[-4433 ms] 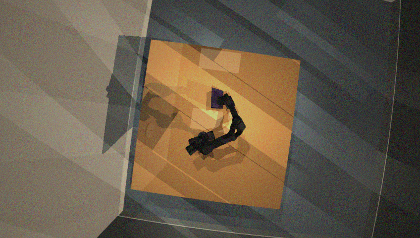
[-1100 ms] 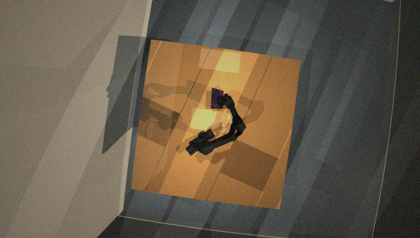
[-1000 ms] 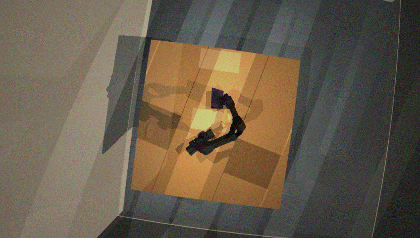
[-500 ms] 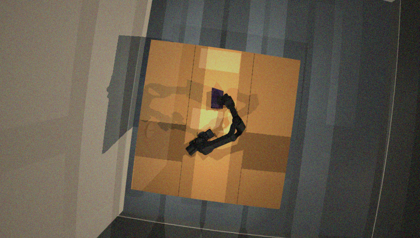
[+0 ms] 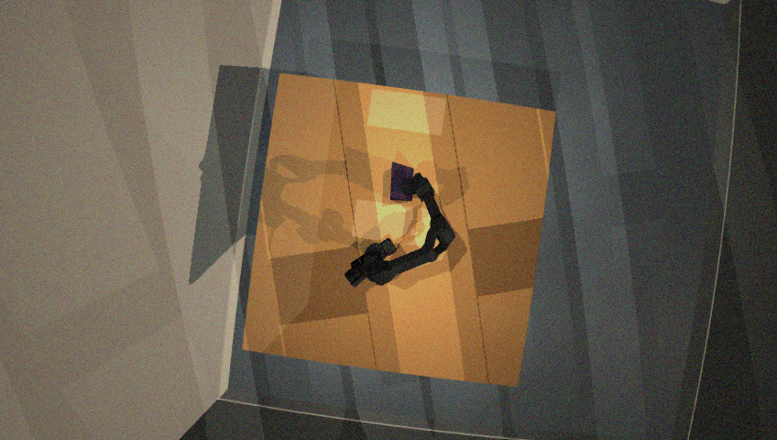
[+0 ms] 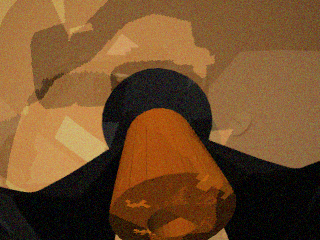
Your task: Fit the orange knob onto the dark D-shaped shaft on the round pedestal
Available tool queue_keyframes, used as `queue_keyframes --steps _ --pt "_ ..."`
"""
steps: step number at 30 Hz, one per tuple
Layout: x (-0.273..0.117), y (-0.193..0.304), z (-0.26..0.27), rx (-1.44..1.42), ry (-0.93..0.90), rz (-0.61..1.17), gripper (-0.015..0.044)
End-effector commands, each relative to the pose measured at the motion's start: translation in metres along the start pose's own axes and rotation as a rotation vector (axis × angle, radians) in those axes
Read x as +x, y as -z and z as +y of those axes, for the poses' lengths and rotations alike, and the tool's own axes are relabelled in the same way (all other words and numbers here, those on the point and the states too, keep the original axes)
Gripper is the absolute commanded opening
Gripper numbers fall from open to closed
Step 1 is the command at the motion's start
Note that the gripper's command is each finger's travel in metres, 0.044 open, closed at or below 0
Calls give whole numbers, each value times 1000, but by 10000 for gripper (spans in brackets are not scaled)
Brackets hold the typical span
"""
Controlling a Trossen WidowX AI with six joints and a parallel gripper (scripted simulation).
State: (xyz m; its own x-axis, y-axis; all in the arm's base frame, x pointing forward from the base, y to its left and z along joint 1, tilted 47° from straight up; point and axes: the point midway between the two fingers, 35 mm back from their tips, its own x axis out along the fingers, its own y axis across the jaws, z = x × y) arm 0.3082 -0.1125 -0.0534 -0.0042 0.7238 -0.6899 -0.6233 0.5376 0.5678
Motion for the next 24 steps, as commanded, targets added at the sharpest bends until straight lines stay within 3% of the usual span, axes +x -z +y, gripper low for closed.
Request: queue_keyframes --steps 1,4,21,24 --pt "-1 0 0 0 1 0 0" --pt "-1 0 0 0 1 0 0" --pt "-1 0 0 0 1 0 440" --pt "-1 0 0 0 1 0 440"
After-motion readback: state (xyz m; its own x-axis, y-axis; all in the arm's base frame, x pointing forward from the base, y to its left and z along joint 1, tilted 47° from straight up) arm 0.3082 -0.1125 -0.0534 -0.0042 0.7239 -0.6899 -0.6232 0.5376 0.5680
